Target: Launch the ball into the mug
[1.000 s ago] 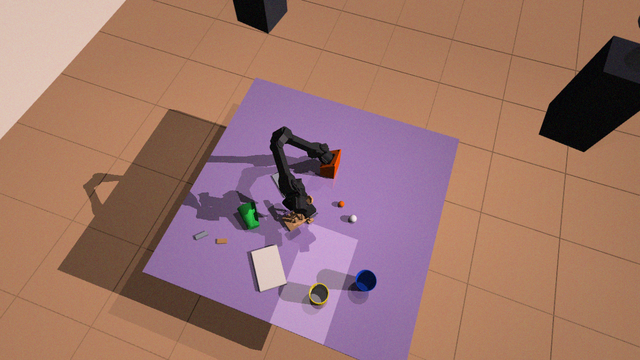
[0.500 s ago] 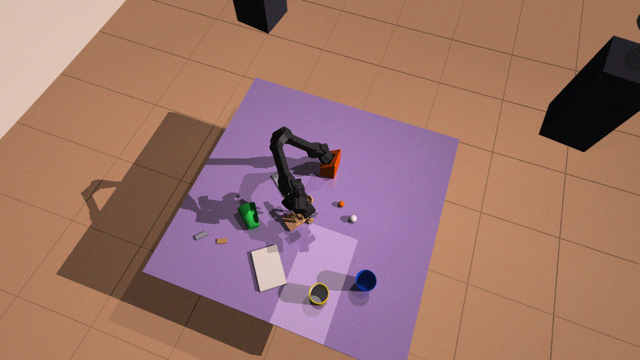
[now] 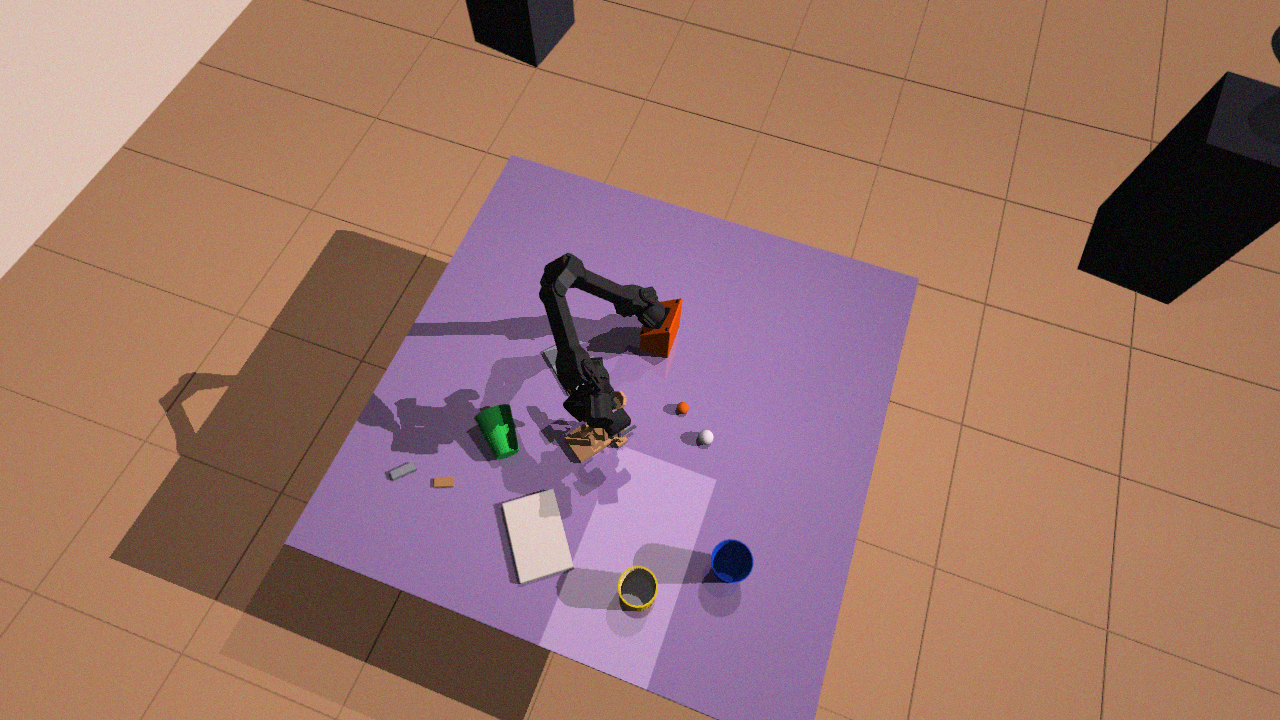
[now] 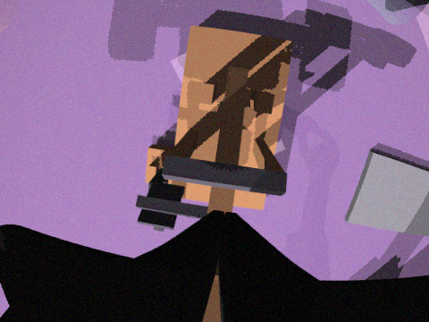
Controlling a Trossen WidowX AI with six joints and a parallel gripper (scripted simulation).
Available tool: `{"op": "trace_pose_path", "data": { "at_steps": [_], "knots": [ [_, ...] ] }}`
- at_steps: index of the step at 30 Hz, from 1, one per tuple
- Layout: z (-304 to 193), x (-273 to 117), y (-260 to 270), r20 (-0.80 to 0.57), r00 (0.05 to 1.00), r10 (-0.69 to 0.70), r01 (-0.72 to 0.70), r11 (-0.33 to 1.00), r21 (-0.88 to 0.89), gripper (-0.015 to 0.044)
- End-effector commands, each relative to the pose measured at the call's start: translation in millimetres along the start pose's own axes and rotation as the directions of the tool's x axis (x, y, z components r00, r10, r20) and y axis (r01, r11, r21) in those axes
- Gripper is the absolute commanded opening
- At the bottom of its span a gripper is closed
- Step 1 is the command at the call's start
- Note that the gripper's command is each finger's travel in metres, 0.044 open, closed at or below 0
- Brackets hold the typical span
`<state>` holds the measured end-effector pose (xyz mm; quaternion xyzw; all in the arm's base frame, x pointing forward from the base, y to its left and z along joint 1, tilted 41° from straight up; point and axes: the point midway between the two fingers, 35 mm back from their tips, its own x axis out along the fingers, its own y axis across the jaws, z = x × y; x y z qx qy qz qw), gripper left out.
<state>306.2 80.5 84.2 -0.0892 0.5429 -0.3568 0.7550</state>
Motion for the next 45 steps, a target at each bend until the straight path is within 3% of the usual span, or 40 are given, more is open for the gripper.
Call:
{"op": "trace_pose_path", "data": {
  "at_steps": [1,45],
  "knots": [
    [-1.9,4.3,0.3,0.002,1.000,-0.003,0.003,1.000,0.003,0.0000],
    [-33.4,64.4,3.6,0.002,1.000,-0.003,0.003,1.000,0.002,0.0000]
  ]
}}
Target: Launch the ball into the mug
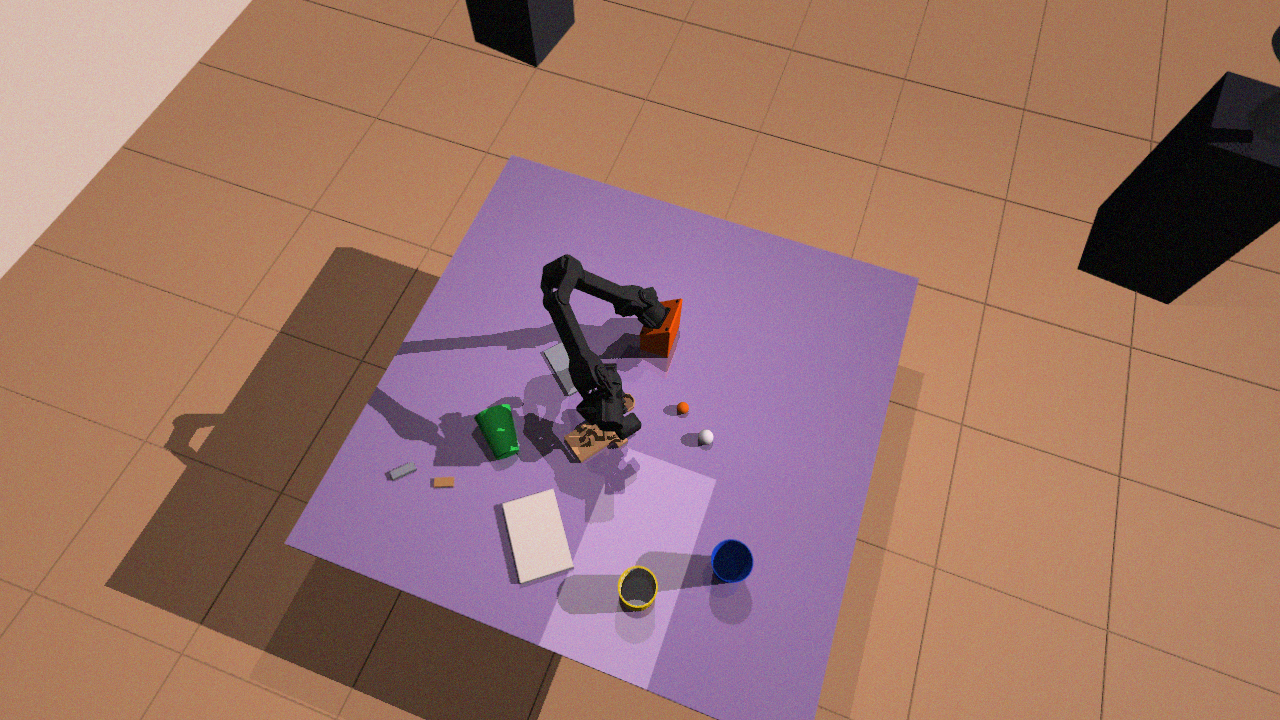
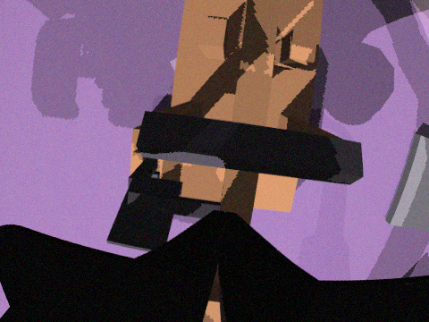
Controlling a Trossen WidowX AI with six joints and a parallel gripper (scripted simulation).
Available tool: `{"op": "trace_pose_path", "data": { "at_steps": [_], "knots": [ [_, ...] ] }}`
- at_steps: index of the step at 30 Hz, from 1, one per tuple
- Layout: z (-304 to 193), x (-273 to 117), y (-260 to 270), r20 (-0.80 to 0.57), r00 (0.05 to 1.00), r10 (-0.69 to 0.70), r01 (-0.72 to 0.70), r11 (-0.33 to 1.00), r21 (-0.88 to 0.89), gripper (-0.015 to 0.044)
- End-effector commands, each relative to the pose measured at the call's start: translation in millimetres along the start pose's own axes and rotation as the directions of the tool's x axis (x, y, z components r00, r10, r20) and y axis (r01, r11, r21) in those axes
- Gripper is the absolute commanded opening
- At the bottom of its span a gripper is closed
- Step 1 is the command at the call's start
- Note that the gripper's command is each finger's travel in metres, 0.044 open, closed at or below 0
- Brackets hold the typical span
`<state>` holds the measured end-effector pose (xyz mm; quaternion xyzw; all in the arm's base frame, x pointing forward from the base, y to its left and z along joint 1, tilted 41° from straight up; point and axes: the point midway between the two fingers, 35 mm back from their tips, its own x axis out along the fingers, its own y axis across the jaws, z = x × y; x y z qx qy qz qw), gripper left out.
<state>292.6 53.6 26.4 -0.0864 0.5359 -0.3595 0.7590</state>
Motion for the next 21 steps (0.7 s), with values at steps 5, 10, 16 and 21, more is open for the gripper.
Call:
{"op": "trace_pose_path", "data": {
  "at_steps": [5,10,16,21],
  "knots": [
    [-7.1,12.3,-0.9,-0.010,1.000,-0.004,0.004,1.000,-0.011,0.0000],
    [-9.2,20.3,-1.0,-0.010,1.000,-0.004,0.004,1.000,-0.011,0.0000],
    [-10.1,27.3,-0.9,-0.010,1.000,-0.004,0.004,1.000,-0.011,0.0000],
    [-10.2,35.7,-0.8,-0.010,1.000,-0.004,0.003,1.000,-0.011,0.0000]
  ]
}}
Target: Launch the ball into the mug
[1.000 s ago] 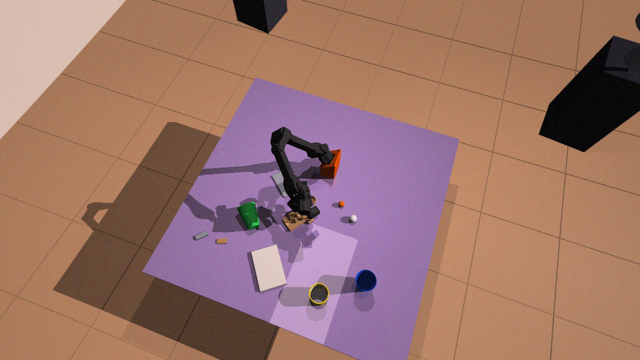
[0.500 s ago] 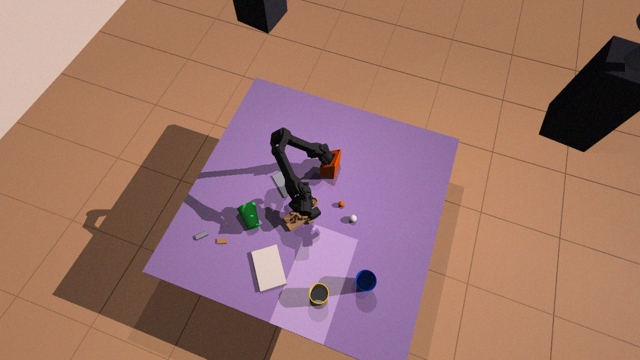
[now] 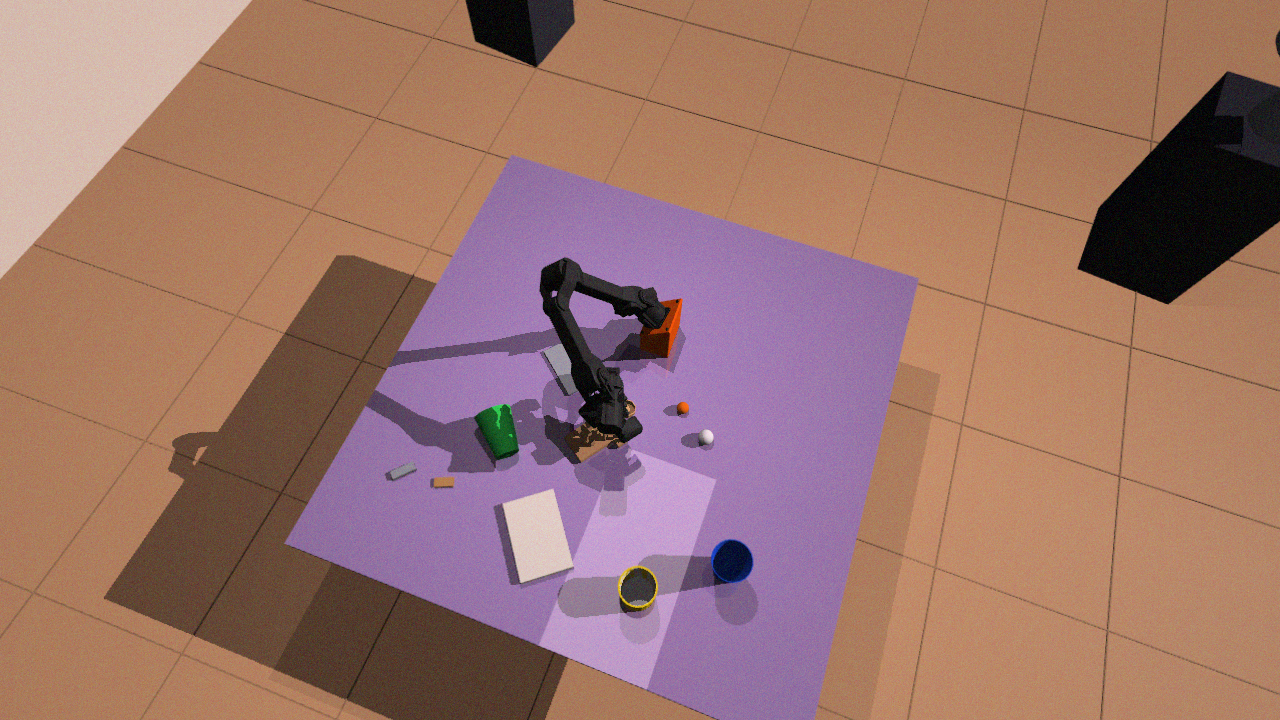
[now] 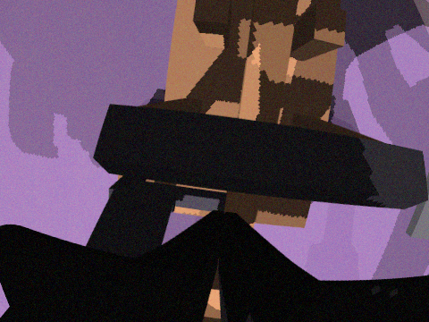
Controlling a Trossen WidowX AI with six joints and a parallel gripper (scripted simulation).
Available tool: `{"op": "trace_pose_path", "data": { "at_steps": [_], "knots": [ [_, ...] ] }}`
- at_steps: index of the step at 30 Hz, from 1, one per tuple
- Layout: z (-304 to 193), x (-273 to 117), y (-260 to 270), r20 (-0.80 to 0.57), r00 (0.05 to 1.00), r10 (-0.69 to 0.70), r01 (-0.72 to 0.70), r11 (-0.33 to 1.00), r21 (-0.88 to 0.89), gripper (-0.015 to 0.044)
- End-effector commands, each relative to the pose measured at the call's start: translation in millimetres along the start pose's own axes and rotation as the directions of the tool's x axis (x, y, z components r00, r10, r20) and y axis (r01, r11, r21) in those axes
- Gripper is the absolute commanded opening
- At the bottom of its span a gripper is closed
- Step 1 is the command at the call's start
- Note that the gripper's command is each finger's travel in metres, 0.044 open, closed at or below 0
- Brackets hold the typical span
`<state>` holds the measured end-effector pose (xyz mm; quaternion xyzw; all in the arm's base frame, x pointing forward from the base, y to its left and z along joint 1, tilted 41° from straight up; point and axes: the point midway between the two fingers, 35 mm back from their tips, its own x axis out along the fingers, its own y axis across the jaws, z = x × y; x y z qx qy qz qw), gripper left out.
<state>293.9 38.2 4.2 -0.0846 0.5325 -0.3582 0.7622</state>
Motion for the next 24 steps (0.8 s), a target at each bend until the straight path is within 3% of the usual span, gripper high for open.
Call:
{"op": "trace_pose_path", "data": {
  "at_steps": [1,9,15,16,20,24],
  "knots": [
    [0.0,0.0,0.0,0.000,1.000,0.000,0.000,1.000,0.000,0.0000],
    [0.0,0.0,0.0,0.000,1.000,0.000,0.000,1.000,0.000,0.0000],
    [-36.9,-35.8,-4.8,-0.019,1.000,-0.009,0.008,1.000,-0.016,0.0157],
    [-18.2,-18.5,-2.1,-0.014,1.000,-0.007,0.007,1.000,-0.004,0.0184],
    [-18.0,-20.9,-1.5,-0.014,1.000,-0.006,0.006,1.000,-0.004,0.0289],
    [-16.1,-73.7,4.9,-0.015,1.000,0.003,-0.004,1.000,-0.007,0.0394]
  ]
}}
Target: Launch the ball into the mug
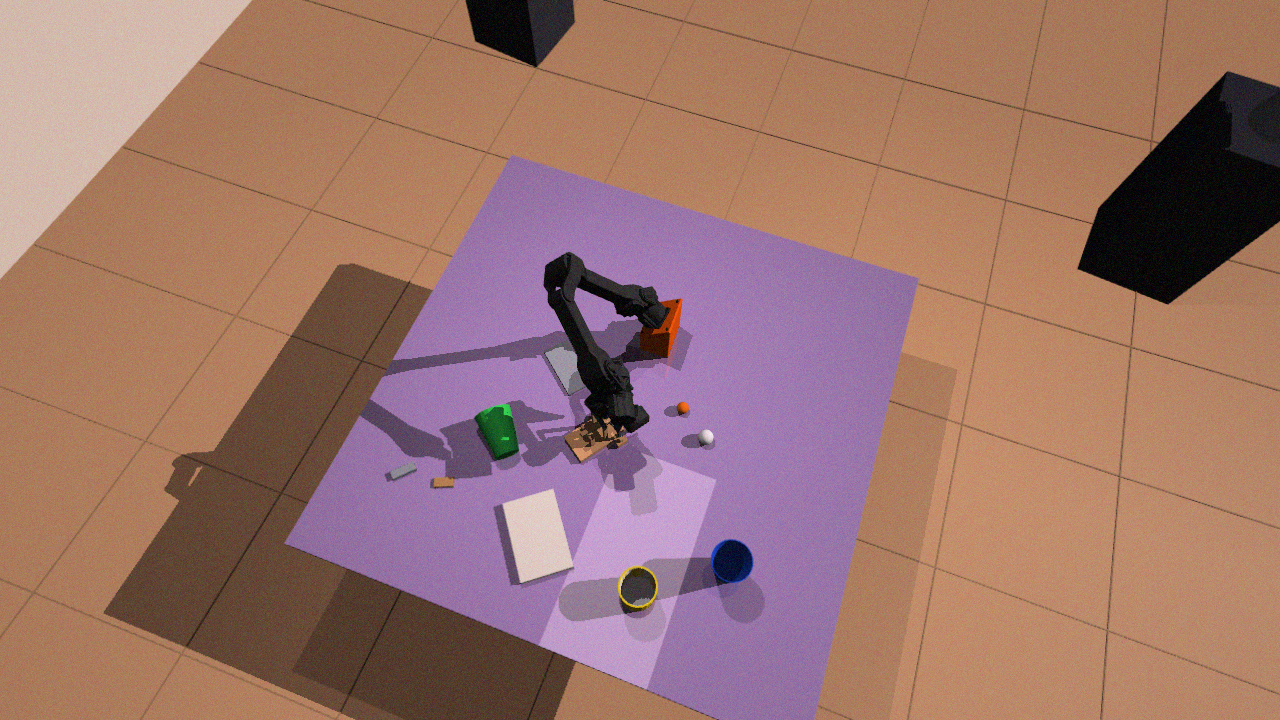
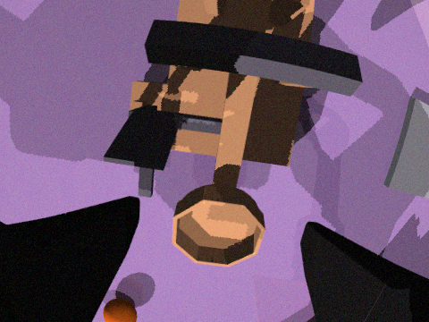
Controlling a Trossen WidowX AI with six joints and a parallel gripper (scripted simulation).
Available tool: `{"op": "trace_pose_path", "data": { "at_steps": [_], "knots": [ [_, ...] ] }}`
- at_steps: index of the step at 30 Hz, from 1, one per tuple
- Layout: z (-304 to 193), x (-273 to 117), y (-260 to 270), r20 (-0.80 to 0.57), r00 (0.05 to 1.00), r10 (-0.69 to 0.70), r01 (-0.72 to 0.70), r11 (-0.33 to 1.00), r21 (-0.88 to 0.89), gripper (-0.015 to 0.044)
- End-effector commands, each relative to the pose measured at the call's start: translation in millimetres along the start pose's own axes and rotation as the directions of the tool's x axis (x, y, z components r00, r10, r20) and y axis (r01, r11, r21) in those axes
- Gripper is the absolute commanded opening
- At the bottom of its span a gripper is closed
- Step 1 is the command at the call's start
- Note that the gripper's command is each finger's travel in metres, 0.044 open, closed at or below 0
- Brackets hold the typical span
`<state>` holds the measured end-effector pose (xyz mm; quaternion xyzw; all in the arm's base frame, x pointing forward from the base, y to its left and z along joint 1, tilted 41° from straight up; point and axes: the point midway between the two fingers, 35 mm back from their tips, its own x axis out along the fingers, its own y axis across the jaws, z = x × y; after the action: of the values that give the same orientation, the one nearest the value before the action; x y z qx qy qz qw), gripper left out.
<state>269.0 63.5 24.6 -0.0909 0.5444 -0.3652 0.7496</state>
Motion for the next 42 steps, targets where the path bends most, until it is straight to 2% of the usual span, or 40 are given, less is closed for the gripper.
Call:
{"op": "trace_pose_path", "data": {
  "at_steps": [1,2,4,7,8,16,21,26,42],
  "knots": [
    [1.5,-54.8,6.8,0.013,0.999,0.029,-0.029,1.000,0.005,0.0420],
    [0.0,-71.4,5.3,0.014,0.999,0.029,-0.029,1.000,0.004,0.0440],
    [-2.6,-92.8,2.0,0.015,0.999,0.028,-0.028,1.000,0.004,0.0440],
    [-3.0,-95.4,1.4,0.016,0.999,0.028,-0.028,1.000,0.004,0.0440],
    [1.4,-73.3,5.0,0.017,0.999,0.027,-0.027,1.000,-0.002,0.0440],
    [100.1,-43.0,-2.2,0.013,1.000,0.017,-0.017,1.000,0.001,0.0440],
    [102.5,-39.4,-2.6,0.013,1.000,0.016,-0.016,1.000,0.000,0.0440],
    [103.2,4.9,-2.4,0.014,1.000,0.015,-0.015,1.000,0.000,0.0440],
    [104.1,23.3,-1.4,0.014,1.000,0.015,-0.015,1.000,0.000,0.0440]
  ]
}}
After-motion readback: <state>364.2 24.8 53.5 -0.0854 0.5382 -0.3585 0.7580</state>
